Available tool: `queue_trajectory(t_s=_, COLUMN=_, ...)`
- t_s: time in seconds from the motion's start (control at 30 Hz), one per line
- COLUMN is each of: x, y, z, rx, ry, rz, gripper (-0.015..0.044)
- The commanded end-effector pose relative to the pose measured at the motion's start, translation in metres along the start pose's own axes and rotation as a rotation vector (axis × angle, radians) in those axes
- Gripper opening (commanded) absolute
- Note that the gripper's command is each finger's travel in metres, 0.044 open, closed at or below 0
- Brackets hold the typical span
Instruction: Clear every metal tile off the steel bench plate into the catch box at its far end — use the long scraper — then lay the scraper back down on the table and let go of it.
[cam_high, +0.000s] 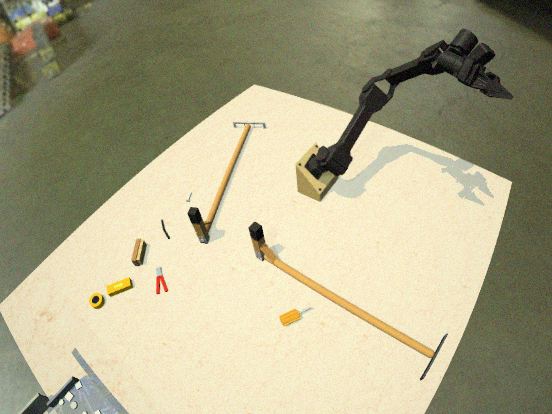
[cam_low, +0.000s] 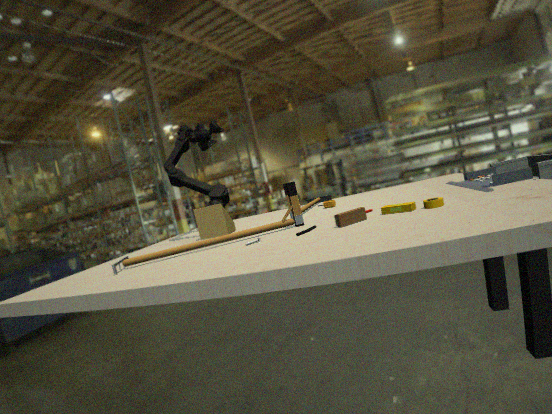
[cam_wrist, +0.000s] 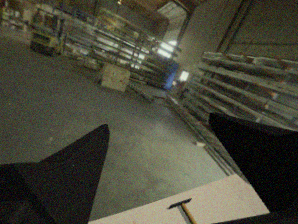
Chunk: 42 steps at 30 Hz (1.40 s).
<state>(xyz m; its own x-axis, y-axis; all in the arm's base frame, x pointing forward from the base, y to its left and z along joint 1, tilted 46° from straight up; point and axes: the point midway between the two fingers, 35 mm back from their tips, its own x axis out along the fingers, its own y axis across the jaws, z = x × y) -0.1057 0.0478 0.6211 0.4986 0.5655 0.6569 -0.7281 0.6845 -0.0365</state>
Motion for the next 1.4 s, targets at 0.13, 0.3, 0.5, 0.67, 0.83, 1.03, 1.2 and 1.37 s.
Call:
queue_trajectory(t_s=0.13, x=0.009, y=0.007, z=-0.001, rx=-0.031, ry=0.001, rz=0.013, gripper=0.0440)
queue_trajectory(t_s=0.3, x=0.006, y=0.004, z=-0.001, rx=-0.031, ry=0.000, rz=0.013, gripper=0.0440)
queue_trajectory(t_s=0.5, x=0.006, y=0.004, z=-0.001, rx=-0.031, ry=0.000, rz=0.013, gripper=0.0440)
queue_trajectory(t_s=0.67, x=0.006, y=0.004, z=-0.001, rx=-0.031, ry=0.000, rz=0.013, gripper=0.0440)
queue_trajectory(t_s=0.83, x=0.006, y=0.004, z=-0.001, rx=-0.031, ry=0.000, rz=0.013, gripper=0.0440)
queue_trajectory(t_s=1.03, x=0.006, y=0.004, z=-0.001, rx=-0.031, ry=0.000, rz=0.013, gripper=0.0440)
queue_trajectory(t_s=1.2, x=0.006, y=0.004, z=-0.001, rx=-0.031, ry=0.000, rz=0.013, gripper=0.0440)
queue_trajectory(t_s=1.37, x=0.016, y=-0.005, z=-0.008, rx=-0.040, ry=0.023, rz=-0.009, gripper=0.0309)
